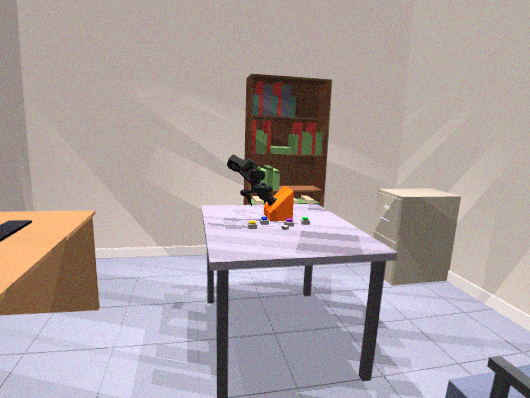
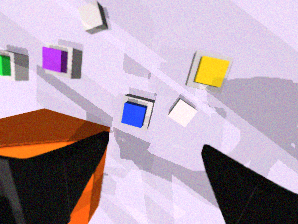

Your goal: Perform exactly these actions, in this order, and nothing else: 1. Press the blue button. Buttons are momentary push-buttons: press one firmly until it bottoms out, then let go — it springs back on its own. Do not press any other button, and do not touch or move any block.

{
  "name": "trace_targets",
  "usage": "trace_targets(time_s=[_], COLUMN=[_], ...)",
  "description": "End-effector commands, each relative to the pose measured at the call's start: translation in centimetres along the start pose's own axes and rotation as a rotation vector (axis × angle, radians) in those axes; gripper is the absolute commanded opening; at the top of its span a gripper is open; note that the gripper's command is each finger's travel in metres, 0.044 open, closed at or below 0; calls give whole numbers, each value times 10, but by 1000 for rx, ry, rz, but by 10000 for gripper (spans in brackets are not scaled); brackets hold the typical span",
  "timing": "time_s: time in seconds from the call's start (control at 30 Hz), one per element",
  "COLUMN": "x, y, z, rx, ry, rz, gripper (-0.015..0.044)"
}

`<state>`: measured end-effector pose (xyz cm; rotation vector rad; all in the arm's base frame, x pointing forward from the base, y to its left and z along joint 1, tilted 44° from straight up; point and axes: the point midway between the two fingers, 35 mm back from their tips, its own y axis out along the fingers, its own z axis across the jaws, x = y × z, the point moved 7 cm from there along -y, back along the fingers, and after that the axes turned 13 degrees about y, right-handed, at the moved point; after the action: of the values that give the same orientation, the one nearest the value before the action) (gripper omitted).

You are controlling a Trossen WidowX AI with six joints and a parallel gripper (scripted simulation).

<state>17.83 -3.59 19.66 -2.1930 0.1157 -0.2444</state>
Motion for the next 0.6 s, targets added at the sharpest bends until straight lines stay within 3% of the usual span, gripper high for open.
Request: trace_targets(time_s=[0.0, 0.27, 0.47, 0.57], x=[-12, -12, -13, -14], y=[0, 0, 54, 61], z=[57, 57, 50, 48], rx=[-141, -142, -141, -144], ry=[89, 90, 90, 91], rz=[29, 29, 27, 27], gripper=[400, 400, 242, 164])
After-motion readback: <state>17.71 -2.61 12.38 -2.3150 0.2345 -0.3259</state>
